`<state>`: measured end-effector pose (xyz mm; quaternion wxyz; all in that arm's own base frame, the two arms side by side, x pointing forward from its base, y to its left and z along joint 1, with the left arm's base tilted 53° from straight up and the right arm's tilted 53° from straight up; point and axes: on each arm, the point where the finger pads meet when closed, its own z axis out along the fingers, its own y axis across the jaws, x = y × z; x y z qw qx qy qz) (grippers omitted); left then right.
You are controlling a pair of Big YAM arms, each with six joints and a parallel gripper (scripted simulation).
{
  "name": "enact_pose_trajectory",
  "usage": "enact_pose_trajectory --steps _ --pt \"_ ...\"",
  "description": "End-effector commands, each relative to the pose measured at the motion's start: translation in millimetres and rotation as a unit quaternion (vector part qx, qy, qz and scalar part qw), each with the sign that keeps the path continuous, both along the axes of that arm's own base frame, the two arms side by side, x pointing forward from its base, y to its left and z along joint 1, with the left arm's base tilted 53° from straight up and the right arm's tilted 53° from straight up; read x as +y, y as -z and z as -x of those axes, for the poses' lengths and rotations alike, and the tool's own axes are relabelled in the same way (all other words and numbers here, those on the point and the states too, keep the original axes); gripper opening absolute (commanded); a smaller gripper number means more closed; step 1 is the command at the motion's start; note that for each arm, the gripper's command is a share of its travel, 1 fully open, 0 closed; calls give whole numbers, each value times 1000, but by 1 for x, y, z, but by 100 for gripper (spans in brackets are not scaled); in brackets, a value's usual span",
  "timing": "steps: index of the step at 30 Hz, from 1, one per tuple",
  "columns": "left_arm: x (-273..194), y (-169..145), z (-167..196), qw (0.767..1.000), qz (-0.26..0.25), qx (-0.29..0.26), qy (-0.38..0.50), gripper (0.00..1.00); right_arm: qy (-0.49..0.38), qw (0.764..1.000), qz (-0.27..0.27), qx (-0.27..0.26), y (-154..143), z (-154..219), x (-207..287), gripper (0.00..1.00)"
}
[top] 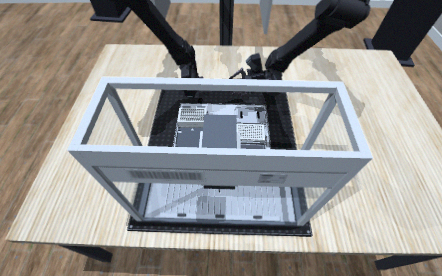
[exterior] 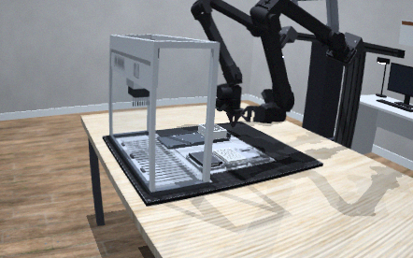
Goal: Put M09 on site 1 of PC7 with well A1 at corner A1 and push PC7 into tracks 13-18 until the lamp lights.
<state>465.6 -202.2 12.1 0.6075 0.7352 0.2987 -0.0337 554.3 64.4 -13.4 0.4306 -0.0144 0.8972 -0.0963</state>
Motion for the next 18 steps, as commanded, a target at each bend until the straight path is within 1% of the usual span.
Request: enact_pose_trajectory --steps 1,6,7,8,16,18 --pt "0 15 22 999 -28 -2 35 100 6 1000 -6 -1 16 15 -1 0" --pt "0 20 28 998 -36 0 45 100 6 1000 -6 -1 16 15 -1 0" --pt "1 22 29 998 -38 1 47 100 6 1000 -9 -12 5 10 0 0" --pt "1 23 31 998 -39 1 49 100 6 1000 -9 -13 5 9 1 0" --pt "1 29 37 997 -48 4 60 100 6 1000 -9 -13 4 9 1 0" --pt "1 28 38 997 -47 4 61 100 -6 1000 5 -15 5 11 0 23"
